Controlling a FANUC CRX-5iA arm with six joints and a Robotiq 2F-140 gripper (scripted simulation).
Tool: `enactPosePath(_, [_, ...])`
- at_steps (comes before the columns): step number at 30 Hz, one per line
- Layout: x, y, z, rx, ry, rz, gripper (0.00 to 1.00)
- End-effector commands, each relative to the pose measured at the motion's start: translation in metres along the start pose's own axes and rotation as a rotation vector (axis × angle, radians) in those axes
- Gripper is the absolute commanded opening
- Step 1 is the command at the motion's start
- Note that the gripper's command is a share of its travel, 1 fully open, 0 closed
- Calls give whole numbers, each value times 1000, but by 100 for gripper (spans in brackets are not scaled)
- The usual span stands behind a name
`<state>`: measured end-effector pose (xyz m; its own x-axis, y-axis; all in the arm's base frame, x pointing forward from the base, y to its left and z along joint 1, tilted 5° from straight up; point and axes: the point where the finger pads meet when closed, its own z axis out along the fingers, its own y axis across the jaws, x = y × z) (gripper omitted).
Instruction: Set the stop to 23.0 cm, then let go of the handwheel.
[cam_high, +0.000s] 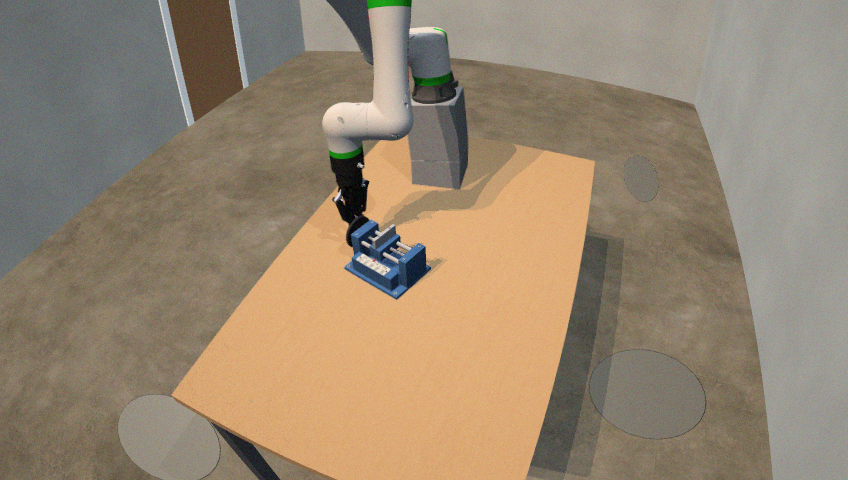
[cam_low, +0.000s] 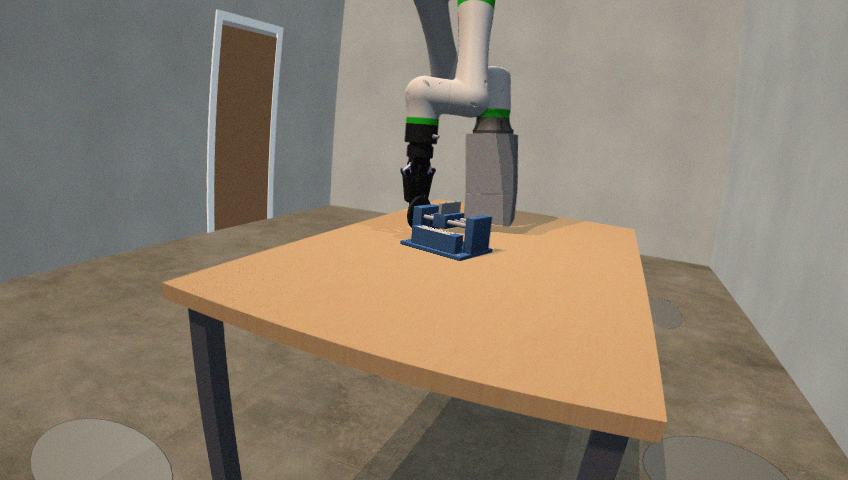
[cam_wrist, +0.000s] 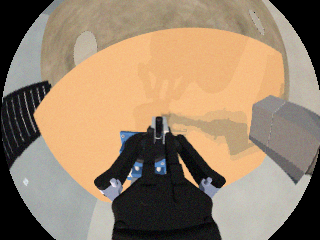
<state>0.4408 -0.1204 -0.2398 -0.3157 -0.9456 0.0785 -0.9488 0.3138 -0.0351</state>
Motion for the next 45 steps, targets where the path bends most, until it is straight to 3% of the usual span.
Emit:
enactPosePath(1, [0, -4, 2, 0, 0, 0, 4])
enactPosePath(45, [0, -38, 4, 0, 0, 0, 4])
